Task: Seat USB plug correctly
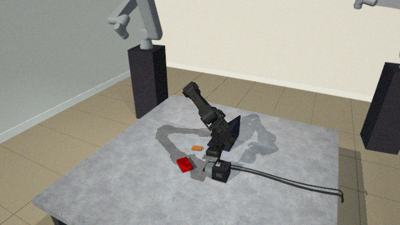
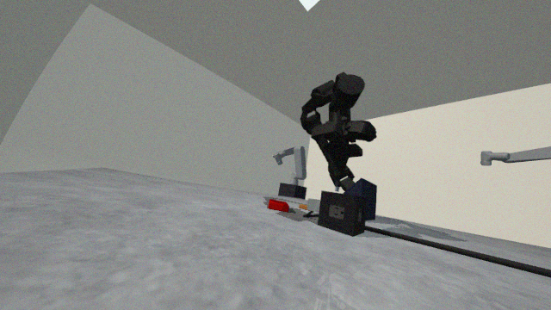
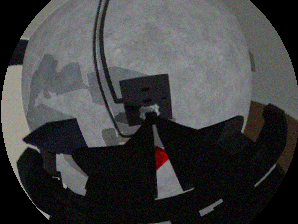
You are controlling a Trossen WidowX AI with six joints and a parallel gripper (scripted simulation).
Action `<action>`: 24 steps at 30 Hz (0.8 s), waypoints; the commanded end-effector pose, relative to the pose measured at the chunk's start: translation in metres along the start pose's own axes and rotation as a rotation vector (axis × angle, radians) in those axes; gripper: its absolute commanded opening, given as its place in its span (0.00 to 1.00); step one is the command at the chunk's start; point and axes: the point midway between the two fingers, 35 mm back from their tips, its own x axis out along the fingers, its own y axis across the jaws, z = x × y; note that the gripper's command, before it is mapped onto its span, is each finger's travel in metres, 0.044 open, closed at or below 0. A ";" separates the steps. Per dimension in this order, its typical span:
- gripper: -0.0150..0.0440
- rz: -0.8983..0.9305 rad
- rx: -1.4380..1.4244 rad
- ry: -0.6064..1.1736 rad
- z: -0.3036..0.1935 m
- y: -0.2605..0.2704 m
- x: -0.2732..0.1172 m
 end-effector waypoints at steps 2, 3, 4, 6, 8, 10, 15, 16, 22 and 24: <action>0.25 0.001 -0.002 -0.004 0.001 0.000 0.001; 0.25 0.001 -0.002 -0.004 0.001 0.000 0.001; 0.25 0.001 -0.002 -0.004 0.001 0.000 0.001; 0.25 0.001 -0.002 -0.004 0.001 0.000 0.001; 0.25 0.001 -0.002 -0.004 0.001 0.000 0.001; 0.25 0.001 -0.002 -0.004 0.001 0.000 0.002; 0.25 0.001 -0.002 -0.004 0.000 0.000 0.002; 0.25 0.001 -0.002 -0.004 0.000 0.000 0.002; 0.25 0.001 -0.002 -0.004 0.000 0.000 0.003; 0.25 0.001 -0.002 -0.004 0.000 0.000 0.003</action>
